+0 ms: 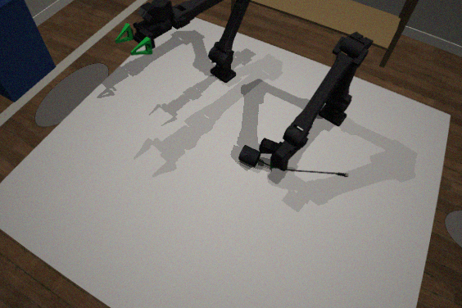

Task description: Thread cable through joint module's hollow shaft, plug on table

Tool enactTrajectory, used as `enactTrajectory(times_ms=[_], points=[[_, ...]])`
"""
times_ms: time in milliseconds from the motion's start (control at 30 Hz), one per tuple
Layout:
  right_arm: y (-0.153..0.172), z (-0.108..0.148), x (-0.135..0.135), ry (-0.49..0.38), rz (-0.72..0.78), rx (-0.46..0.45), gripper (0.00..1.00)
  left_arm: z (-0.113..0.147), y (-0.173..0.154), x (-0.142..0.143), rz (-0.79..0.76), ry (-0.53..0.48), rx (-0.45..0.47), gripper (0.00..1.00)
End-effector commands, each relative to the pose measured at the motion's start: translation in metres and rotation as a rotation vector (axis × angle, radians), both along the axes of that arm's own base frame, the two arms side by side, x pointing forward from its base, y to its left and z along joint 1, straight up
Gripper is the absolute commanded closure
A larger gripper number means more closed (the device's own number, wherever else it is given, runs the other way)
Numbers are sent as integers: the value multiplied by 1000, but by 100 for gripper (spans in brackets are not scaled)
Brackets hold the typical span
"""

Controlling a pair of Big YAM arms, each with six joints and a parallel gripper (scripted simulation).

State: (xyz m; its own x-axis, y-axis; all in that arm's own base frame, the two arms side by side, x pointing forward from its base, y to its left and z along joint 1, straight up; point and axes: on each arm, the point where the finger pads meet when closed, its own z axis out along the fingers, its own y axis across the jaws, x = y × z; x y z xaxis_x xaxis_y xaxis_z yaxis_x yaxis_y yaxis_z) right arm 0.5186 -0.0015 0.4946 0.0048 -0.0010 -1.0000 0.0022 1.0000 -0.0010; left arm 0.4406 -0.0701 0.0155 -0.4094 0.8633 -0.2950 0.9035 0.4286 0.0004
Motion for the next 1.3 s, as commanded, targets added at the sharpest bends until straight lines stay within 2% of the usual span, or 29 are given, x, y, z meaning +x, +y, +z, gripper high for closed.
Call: enactTrajectory(times_ms=[0,1267], points=[[5,10,1,-14,10,9,4,13,-8,21,3,-27,-2,100],[5,10,1,-14,10,9,4,25,-39,33,2,-32,-4,100]])
